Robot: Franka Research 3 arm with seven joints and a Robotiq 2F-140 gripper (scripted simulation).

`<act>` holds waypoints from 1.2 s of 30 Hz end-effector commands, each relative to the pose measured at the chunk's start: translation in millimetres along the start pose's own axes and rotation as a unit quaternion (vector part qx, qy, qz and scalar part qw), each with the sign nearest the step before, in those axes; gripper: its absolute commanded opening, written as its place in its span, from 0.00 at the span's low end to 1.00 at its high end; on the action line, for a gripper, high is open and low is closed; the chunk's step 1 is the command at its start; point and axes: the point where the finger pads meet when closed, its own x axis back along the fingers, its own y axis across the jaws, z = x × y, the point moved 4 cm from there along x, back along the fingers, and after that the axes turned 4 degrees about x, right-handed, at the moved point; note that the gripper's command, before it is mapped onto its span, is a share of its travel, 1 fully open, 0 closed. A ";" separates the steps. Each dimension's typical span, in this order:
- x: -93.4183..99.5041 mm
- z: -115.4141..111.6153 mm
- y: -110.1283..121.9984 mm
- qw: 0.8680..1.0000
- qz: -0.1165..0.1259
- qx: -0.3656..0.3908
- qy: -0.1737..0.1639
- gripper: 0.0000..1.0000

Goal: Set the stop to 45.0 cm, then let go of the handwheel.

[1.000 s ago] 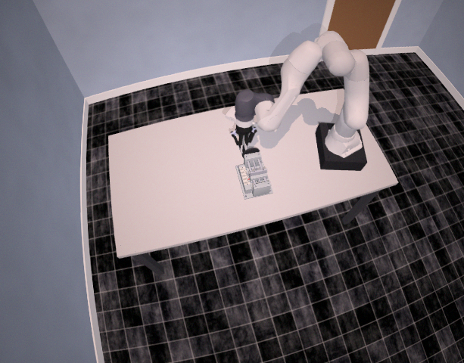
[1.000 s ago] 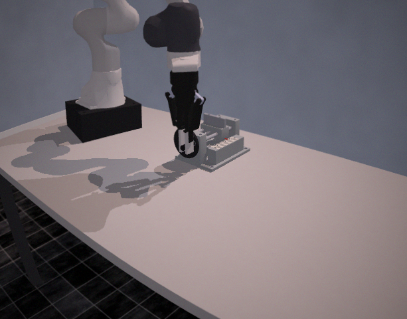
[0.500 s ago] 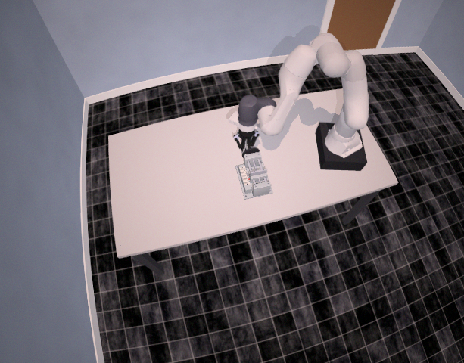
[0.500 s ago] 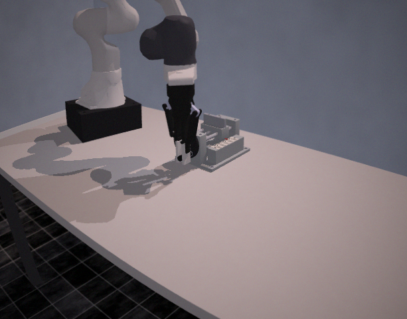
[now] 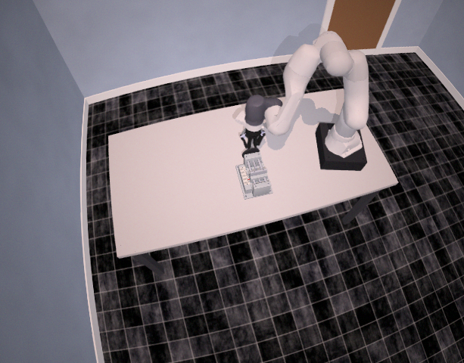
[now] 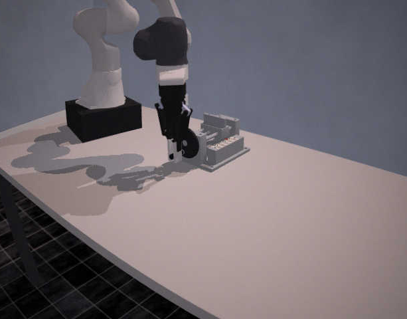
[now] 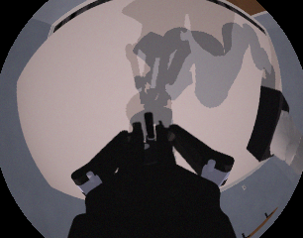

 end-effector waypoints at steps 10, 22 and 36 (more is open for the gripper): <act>15.1 -1.3 17.6 1.000 0.001 0.002 -0.001 0.04; 34.9 -1.5 21.2 1.000 0.001 0.002 -0.001 0.04; 61.3 -0.3 3.8 1.000 0.001 0.002 -0.001 0.04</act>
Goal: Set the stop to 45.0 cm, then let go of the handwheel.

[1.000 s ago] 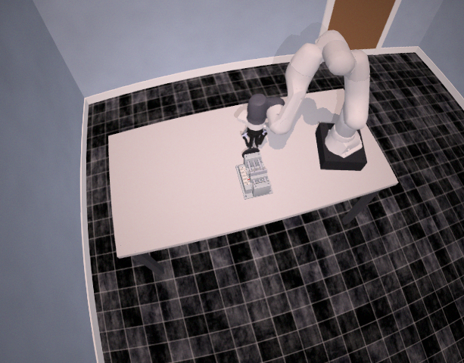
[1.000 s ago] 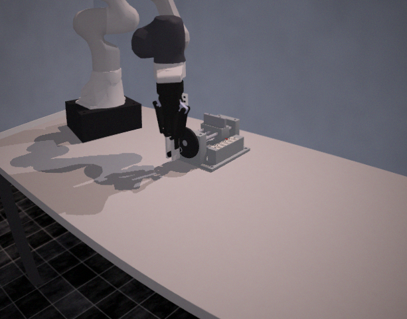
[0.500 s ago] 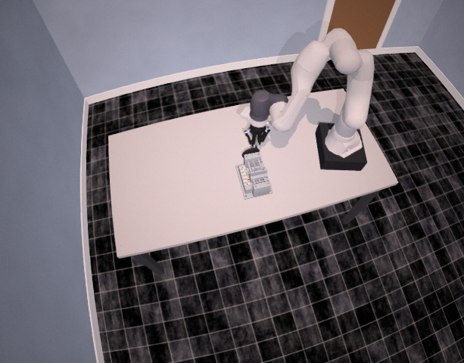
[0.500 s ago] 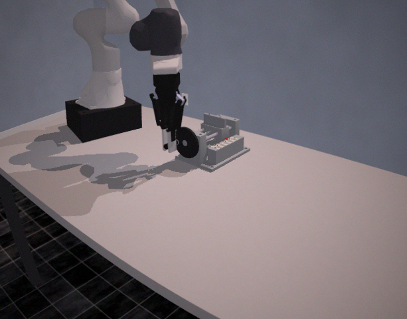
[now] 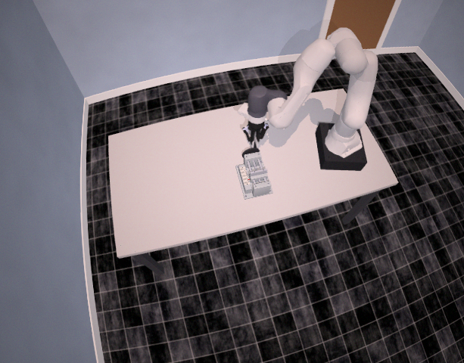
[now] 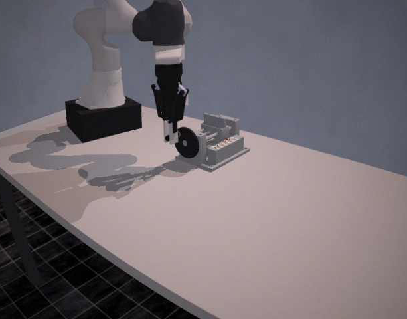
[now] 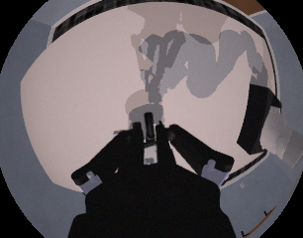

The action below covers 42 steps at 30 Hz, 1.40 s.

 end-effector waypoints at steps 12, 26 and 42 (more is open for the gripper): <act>11.2 1.5 -28.2 1.000 0.005 0.004 0.000 0.04; 5.9 2.5 -44.5 1.000 0.005 0.004 0.000 0.04; -5.7 3.1 -55.7 1.000 0.005 0.004 0.000 0.04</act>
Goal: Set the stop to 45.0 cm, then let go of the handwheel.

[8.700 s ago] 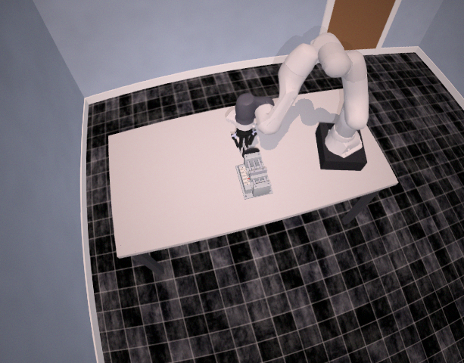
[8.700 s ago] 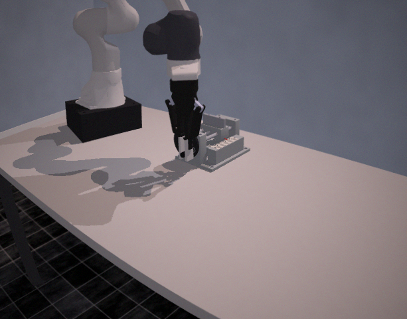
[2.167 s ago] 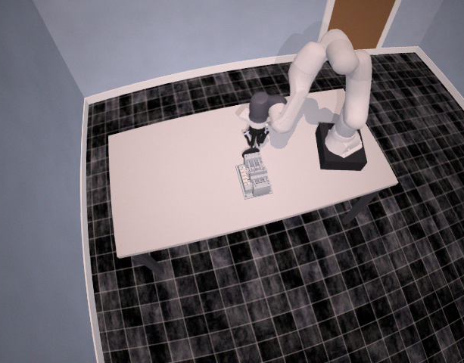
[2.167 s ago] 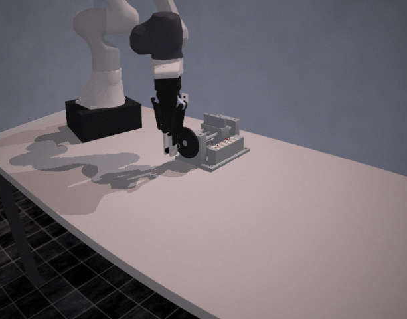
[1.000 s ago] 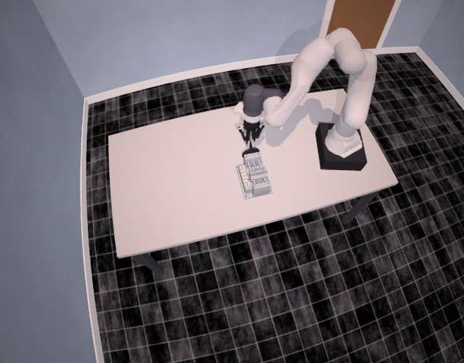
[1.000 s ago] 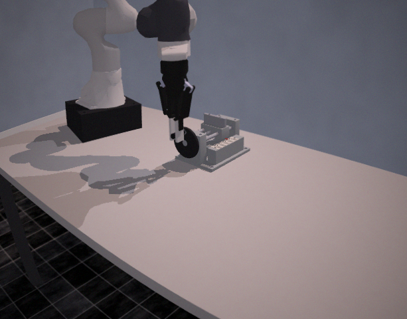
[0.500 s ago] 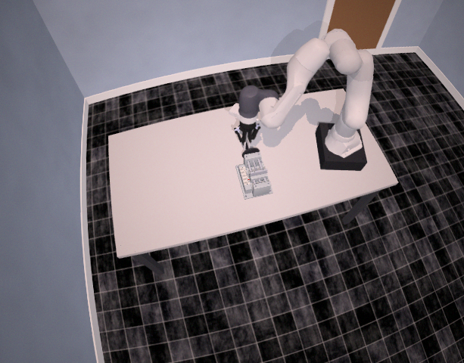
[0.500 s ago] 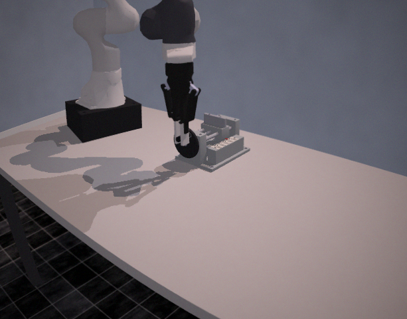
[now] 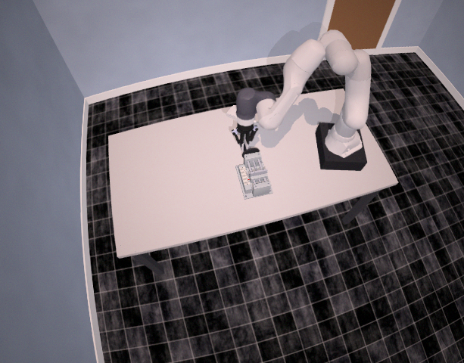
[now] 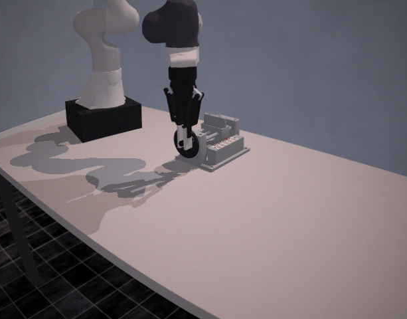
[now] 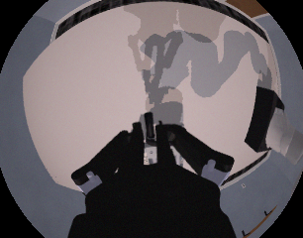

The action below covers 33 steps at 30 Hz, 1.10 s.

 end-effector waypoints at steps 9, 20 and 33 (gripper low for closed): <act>-9.6 0.0 -4.4 1.000 0.000 -0.003 0.001 0.04; -18.5 0.1 -6.1 1.000 0.000 -0.003 0.001 0.04; -25.7 0.1 -5.8 1.000 0.000 -0.003 0.001 0.04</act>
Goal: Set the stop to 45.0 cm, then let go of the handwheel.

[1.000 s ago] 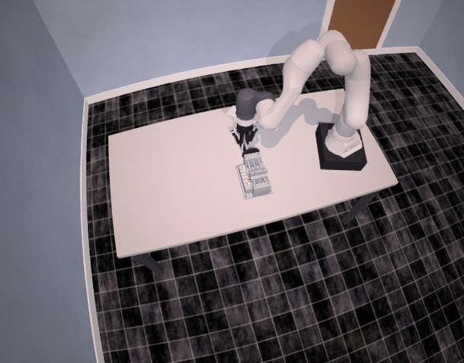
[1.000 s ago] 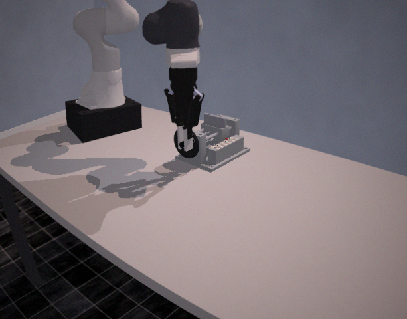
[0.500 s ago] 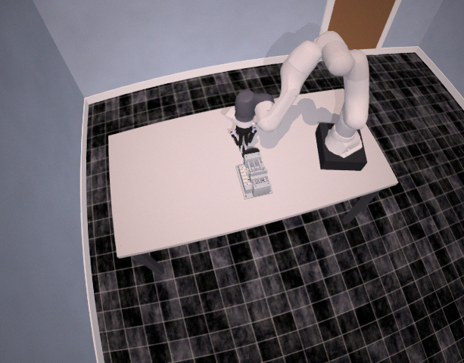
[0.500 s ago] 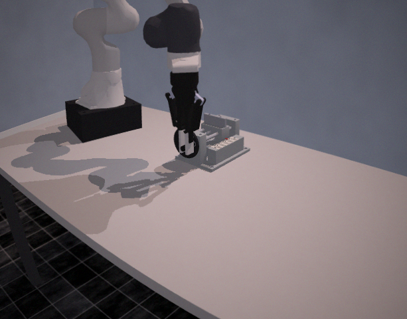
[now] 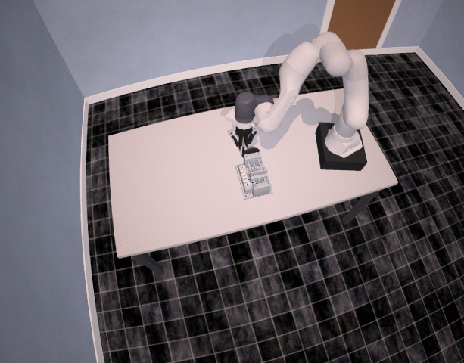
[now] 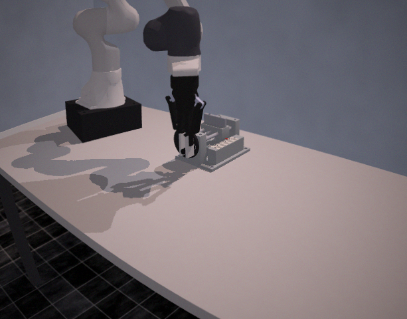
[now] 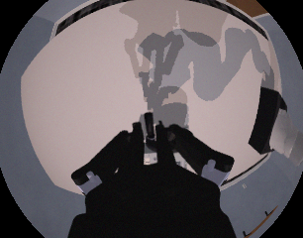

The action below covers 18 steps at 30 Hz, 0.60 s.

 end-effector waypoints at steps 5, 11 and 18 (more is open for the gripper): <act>-5.7 -0.4 0.7 1.000 0.000 -0.001 0.000 0.04; -7.4 -0.4 1.2 1.000 0.000 -0.001 0.000 0.04; -9.5 -0.5 1.8 1.000 0.000 -0.001 0.000 0.04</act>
